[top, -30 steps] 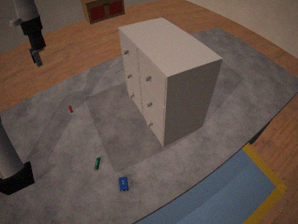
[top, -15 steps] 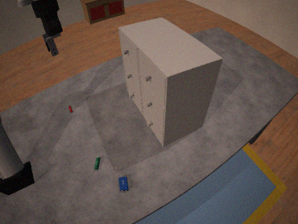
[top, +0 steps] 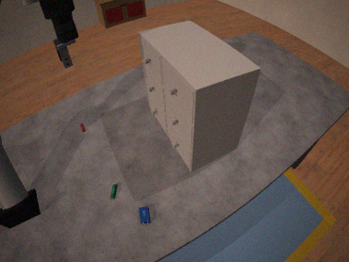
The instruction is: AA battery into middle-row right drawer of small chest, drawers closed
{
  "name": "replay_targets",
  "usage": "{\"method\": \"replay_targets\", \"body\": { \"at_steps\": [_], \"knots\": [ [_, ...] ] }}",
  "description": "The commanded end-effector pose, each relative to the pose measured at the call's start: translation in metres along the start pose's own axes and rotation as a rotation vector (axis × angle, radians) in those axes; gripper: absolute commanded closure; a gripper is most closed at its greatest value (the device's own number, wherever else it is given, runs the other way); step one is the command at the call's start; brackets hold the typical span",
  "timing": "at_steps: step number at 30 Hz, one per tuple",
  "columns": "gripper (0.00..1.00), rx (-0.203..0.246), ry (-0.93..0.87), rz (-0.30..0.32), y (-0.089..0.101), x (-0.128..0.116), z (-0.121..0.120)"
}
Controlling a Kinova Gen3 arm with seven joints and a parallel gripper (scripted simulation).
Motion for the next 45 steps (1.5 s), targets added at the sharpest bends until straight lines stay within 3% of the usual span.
{"method": "replay_targets", "body": {
  "at_steps": [1, 2, 3, 5, 8, 17, 45],
  "knots": [
    [0.0, 0.001, -0.054, -0.012, 0.015, 0.015, -0.049],
    [0.0, 0.001, -0.054, -0.012, 0.015, 0.015, -0.049],
    [0.0, -0.001, -0.064, -0.016, 0.021, 0.021, -0.065],
    [0.0, -0.001, -0.064, -0.016, 0.021, 0.021, -0.065],
    [0.0, -0.011, -0.088, -0.024, 0.033, 0.043, -0.109],
    [0.0, -0.034, -0.116, -0.029, 0.045, 0.086, -0.168],
    [0.0, -0.036, -0.118, -0.03, 0.046, 0.09, -0.173]
  ]
}}
Point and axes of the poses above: the point where the finger pads meet when closed, its own y axis back along the fingers, its own z axis across the jaws, x = y × z, the point moved 8 cm from there along y, back along the fingers, and after that the axes turned 11 degrees about y, right-handed, at the moved point
